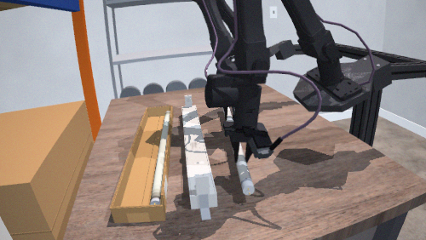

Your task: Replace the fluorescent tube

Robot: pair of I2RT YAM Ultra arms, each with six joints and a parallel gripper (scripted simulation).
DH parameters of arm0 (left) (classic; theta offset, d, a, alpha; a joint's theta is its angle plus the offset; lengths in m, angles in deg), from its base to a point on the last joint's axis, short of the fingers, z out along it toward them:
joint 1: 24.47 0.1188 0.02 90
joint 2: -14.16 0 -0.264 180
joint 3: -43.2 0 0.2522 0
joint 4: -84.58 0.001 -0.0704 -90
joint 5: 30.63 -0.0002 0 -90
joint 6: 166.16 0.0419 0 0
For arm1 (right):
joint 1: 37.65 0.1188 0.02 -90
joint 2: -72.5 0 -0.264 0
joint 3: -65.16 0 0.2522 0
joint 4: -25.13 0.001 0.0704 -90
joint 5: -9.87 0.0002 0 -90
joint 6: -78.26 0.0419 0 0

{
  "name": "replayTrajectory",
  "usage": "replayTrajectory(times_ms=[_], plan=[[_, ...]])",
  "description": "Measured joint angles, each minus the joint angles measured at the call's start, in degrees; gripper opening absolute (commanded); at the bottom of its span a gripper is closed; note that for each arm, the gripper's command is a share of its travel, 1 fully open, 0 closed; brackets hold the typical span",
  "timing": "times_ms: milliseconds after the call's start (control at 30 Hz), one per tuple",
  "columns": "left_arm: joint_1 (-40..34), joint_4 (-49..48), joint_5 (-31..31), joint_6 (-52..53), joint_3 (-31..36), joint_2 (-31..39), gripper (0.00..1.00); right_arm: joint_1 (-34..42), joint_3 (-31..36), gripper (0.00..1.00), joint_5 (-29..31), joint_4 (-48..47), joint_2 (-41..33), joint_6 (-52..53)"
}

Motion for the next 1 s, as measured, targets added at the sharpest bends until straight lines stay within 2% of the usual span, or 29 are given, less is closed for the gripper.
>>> replayTrajectory(times_ms=[1000], plan=[[1.1,-9.7,-2.1,1.0,4.9,-0.1,0.11,2.2,1.6,0.11,4.9,-3.7,1.1,1.3]])
